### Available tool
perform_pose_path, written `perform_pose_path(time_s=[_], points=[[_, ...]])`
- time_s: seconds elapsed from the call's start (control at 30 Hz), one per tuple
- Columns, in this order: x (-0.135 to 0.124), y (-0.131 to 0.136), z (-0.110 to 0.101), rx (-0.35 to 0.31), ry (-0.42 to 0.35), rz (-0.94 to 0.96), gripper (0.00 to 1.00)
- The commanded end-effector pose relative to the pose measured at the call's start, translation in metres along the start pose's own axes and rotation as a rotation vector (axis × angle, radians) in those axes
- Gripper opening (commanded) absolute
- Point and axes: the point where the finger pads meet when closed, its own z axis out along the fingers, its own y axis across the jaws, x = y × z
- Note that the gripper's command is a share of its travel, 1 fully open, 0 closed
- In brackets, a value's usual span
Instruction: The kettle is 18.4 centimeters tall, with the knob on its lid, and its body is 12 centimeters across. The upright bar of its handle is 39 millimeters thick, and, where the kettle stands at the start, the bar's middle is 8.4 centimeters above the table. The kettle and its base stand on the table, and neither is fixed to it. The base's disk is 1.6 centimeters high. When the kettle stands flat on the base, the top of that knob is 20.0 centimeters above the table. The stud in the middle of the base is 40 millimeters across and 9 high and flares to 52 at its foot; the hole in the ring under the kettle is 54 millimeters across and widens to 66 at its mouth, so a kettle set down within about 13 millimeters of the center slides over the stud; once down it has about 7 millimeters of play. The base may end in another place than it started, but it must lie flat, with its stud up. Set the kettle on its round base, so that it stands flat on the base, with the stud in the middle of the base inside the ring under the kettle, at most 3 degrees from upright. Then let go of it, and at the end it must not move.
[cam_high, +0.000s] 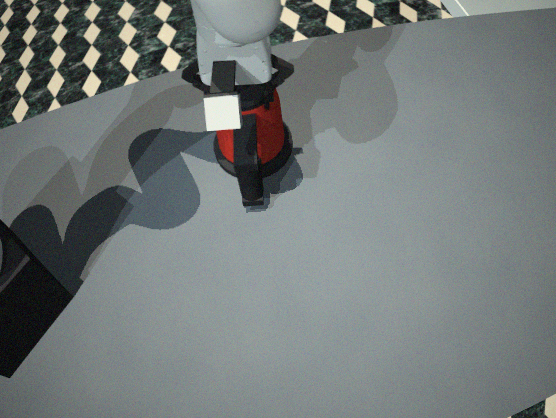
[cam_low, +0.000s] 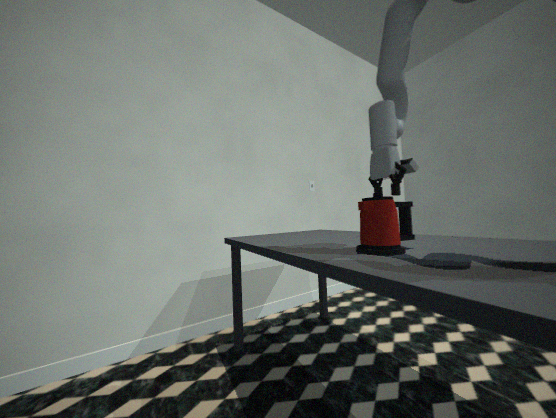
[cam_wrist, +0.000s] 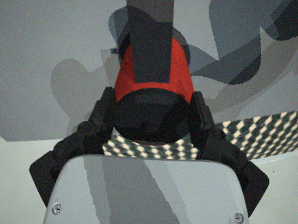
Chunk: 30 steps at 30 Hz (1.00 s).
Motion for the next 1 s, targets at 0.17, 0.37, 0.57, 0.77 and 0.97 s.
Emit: perform_pose_path(time_s=[0.17, 0.37, 0.57, 0.77, 0.97], points=[[0.0, -0.001, -0.001, 0.002, -0.001, 0.0, 0.81], [0.0, -0.001, -0.001, 0.002, -0.001, 0.0, 0.81], [0.0, -0.001, -0.005, 0.002, -0.001, 0.0, 0.81], [0.0, -0.001, -0.032, 0.002, -0.001, 0.0, 0.81], [0.0, -0.001, -0.083, 0.002, -0.001, 0.0, 0.81]])
